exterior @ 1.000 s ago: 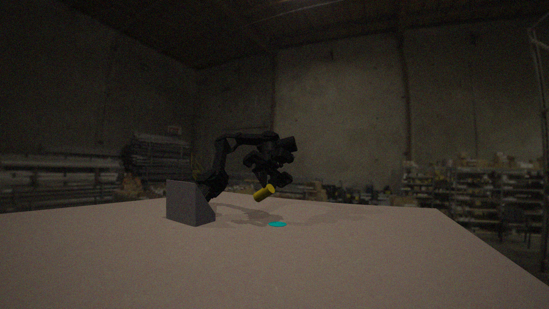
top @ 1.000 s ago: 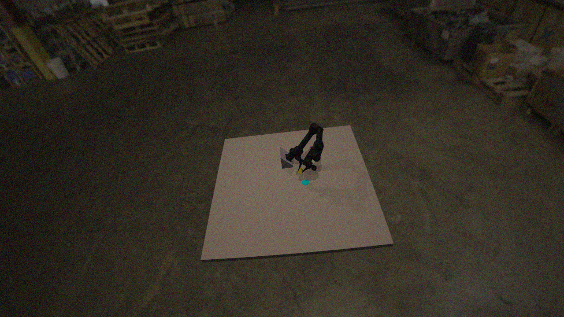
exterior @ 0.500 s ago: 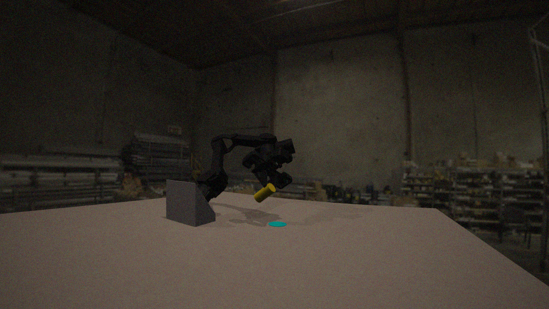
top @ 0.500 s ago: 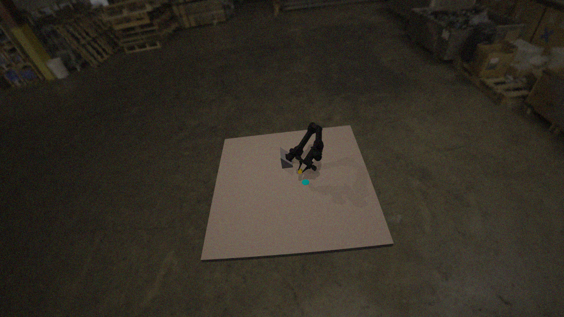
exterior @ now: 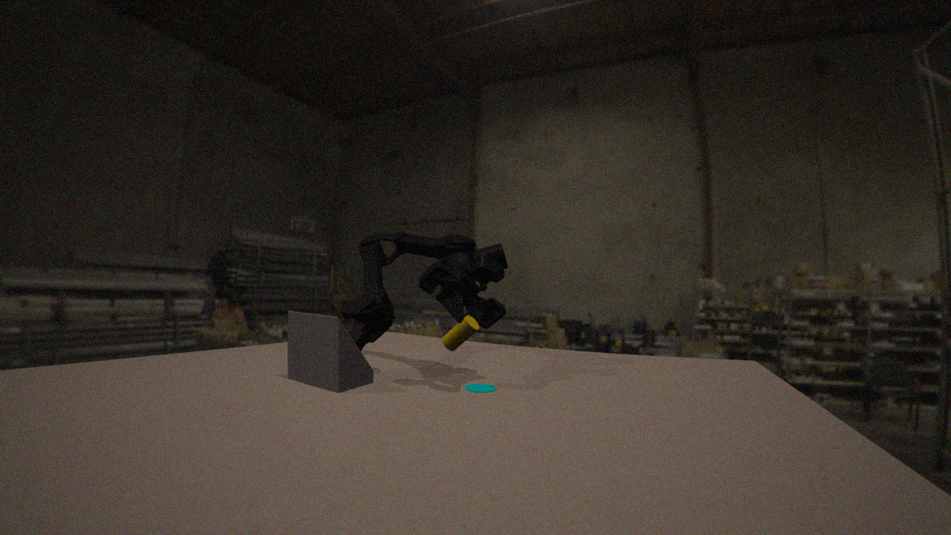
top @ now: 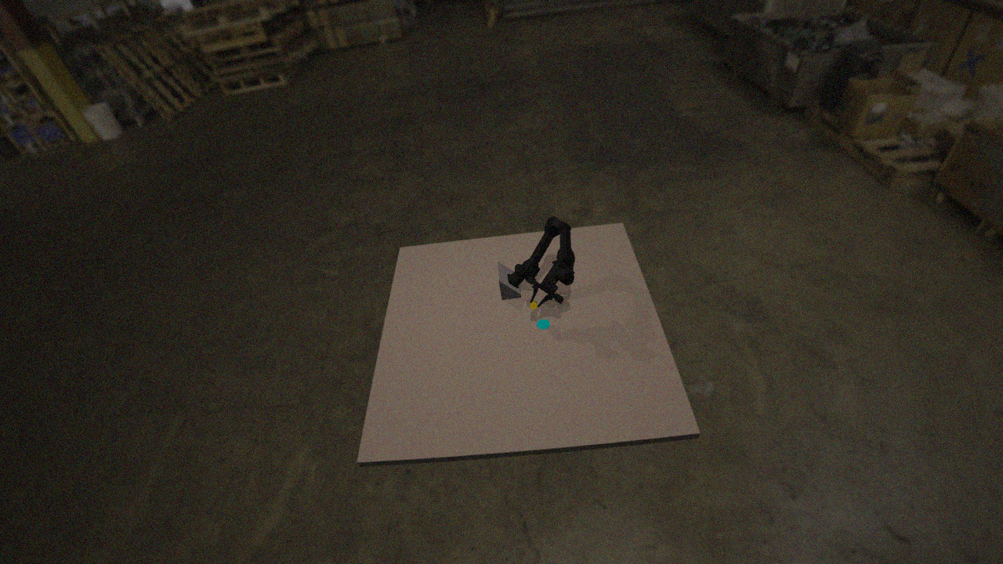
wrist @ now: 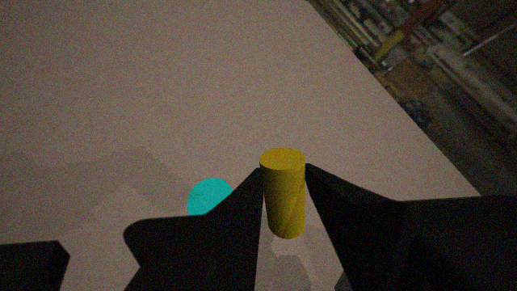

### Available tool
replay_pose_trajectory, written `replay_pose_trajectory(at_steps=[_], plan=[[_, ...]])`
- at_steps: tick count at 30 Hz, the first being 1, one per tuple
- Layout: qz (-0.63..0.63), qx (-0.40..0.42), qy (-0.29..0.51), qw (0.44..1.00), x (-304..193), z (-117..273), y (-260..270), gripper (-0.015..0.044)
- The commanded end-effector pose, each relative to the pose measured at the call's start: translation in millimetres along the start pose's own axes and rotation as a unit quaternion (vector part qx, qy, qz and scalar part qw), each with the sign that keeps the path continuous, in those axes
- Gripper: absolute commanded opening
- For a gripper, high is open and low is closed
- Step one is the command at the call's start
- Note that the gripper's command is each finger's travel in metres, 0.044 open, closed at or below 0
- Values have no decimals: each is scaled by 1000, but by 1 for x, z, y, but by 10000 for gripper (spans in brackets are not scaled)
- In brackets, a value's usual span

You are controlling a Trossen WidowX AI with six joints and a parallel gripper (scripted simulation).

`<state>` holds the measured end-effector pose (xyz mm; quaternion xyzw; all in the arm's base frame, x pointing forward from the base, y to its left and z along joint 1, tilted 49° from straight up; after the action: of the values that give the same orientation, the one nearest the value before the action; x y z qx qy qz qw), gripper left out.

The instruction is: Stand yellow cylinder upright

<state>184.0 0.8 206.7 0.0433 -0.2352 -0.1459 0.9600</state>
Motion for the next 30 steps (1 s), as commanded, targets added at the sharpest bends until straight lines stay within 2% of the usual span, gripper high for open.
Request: replay_pose_trajectory(at_steps=[1,30], plan=[[-4,-5,-15,1000,-2,1,0,105],[-32,-17,-104,994,-12,4,4,105]])
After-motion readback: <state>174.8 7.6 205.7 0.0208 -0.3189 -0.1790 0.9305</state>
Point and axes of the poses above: the point midway between the two fingers, 35 mm back from their tips, its own z axis back along the fingers, its own y axis across the jaws, x = y × z, the point moved 8 cm from there along z, back along the fingers, and after that the axes turned 15 degrees about z, right-handed, at the moved point
